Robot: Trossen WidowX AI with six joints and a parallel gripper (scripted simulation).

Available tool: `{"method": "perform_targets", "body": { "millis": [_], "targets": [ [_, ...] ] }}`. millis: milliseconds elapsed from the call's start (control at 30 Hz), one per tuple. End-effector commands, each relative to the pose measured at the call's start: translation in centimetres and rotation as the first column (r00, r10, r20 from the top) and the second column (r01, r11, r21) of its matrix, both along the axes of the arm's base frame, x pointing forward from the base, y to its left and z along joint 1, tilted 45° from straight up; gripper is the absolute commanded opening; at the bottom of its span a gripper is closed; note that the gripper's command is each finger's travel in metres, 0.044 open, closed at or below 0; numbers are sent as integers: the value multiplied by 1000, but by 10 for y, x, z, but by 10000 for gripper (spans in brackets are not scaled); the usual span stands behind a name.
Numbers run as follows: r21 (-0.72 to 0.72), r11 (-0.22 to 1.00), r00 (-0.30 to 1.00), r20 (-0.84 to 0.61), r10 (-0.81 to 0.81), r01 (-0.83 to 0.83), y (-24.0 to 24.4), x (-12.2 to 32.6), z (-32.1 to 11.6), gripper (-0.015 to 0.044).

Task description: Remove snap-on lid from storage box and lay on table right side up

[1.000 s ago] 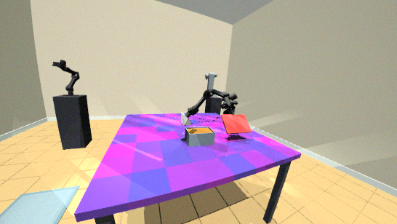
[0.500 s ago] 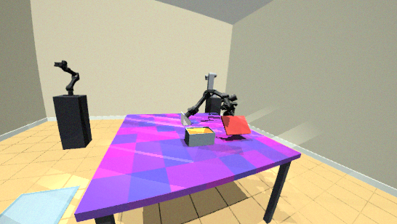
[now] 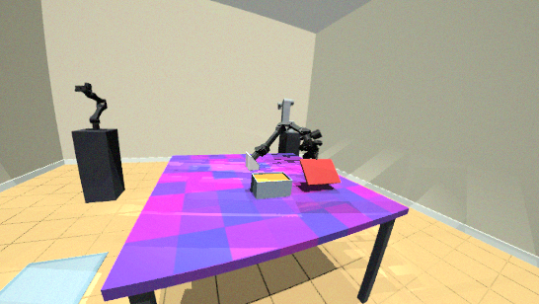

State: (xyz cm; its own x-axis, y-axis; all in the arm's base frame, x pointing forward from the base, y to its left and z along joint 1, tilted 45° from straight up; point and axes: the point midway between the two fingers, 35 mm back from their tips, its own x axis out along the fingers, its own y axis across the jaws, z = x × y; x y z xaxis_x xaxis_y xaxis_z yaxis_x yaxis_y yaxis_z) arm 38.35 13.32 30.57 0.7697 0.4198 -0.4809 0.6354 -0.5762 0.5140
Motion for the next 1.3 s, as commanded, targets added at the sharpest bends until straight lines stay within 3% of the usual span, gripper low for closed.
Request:
{"method": "perform_targets", "body": {
  "millis": [0, 1267],
  "targets": [
    [2, 1000, 1000, 8, -17, 17, -1, 1, 0, 0],
    [4, 1000, 1000, 8, -17, 17, 20, 2, -21, 0]
  ]
}}
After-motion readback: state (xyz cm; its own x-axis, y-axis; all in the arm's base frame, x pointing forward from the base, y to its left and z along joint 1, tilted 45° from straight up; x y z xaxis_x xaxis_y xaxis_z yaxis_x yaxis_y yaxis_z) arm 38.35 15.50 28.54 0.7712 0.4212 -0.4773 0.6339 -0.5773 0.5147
